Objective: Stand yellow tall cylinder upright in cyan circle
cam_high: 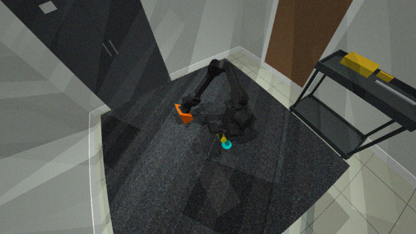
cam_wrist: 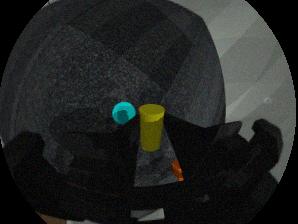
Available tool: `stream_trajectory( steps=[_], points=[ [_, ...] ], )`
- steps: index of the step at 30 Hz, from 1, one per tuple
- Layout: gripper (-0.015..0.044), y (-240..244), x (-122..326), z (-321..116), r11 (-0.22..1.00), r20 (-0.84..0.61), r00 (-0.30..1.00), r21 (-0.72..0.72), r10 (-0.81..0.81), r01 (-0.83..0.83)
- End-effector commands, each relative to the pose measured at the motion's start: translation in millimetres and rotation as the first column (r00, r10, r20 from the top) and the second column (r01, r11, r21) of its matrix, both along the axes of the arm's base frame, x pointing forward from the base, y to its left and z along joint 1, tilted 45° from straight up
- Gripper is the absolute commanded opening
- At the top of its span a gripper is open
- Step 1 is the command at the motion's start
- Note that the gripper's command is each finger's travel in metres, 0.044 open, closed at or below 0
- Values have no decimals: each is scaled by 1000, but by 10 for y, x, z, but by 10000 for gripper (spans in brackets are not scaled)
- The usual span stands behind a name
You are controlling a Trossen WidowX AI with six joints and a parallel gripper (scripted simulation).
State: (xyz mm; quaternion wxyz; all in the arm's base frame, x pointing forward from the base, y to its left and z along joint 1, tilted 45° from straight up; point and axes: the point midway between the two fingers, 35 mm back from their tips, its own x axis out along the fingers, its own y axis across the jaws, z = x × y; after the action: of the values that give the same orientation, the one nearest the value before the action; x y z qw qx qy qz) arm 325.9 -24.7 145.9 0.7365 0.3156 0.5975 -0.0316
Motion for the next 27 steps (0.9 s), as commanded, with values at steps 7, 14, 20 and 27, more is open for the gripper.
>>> stream_trajectory(
  steps=[7,14,20,27],
  points=[
    [105,1,-3,-40,998,29,999,-58,-27,29],
    [105,7,5,-54,995,54,998,-92,-42,47],
    [105,10,12,-65,991,77,996,-119,-54,63],
    [105,14,20,-74,985,105,992,-149,-69,84]
  ],
)
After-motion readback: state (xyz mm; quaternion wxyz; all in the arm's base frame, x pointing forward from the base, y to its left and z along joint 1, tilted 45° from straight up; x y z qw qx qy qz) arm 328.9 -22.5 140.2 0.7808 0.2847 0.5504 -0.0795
